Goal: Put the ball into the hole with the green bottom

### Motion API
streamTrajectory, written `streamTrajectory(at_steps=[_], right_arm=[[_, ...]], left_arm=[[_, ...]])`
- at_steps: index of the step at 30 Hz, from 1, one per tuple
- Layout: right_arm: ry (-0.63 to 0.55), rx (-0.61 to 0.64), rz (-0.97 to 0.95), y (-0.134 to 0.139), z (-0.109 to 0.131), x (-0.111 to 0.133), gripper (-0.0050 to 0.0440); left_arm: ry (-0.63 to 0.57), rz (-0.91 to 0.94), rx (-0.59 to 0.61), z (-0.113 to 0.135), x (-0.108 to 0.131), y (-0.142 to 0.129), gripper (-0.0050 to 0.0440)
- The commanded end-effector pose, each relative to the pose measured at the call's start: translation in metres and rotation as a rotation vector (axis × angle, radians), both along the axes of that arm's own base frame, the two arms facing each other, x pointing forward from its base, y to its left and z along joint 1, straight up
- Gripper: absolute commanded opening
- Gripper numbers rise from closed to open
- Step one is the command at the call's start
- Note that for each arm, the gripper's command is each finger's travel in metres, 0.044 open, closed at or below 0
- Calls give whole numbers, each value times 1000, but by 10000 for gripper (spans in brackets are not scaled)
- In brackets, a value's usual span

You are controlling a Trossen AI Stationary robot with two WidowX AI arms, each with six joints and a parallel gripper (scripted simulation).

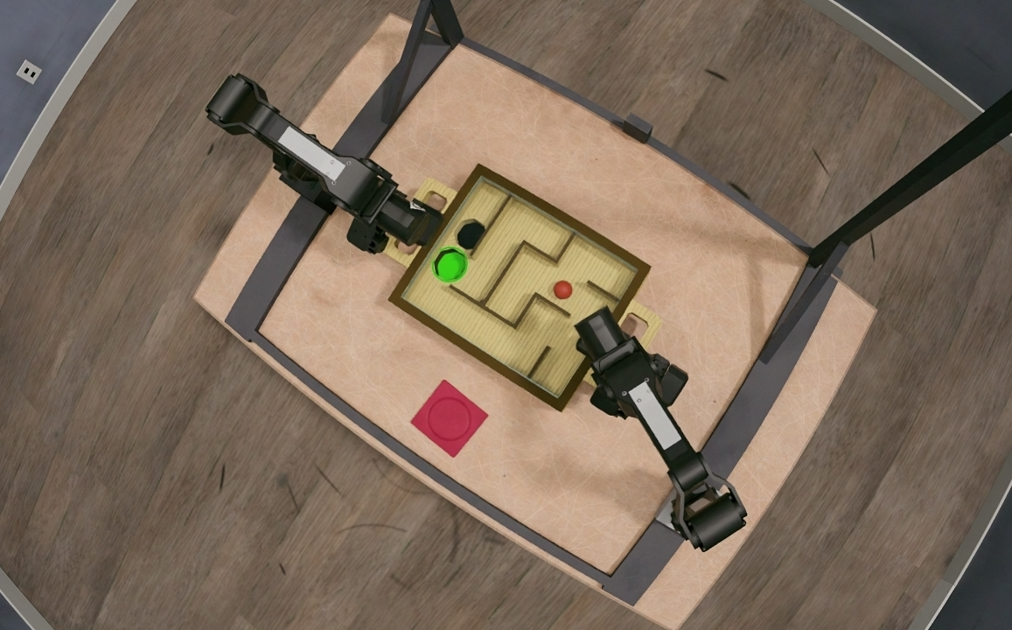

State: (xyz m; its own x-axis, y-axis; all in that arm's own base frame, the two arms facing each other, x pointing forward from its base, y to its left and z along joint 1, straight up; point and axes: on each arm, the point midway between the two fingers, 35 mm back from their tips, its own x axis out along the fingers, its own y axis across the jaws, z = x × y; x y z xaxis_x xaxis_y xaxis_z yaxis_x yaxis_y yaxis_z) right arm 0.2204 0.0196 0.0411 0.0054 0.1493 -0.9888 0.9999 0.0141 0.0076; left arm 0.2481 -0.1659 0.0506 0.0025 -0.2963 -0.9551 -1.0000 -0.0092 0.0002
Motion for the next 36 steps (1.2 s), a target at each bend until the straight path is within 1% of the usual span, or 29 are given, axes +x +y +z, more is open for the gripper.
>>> streamTrajectory(at_steps=[1, 12, 23, 36], right_arm=[[-2, 2, 1, 2, -7, 1, 186], [-2, 2, 0, 5, -21, 1, 186], [0, 2, -2, 8, -41, 1, 186], [-4, 2, -2, 8, -41, 2, 186]], left_arm=[[-4, 3, 1, 0, 0, 0, 186], [-3, 3, 1, 0, 0, 0, 186], [-3, 3, 1, 0, 0, 0, 186], [1, 0, 3, 1, -1, 0, 186]])
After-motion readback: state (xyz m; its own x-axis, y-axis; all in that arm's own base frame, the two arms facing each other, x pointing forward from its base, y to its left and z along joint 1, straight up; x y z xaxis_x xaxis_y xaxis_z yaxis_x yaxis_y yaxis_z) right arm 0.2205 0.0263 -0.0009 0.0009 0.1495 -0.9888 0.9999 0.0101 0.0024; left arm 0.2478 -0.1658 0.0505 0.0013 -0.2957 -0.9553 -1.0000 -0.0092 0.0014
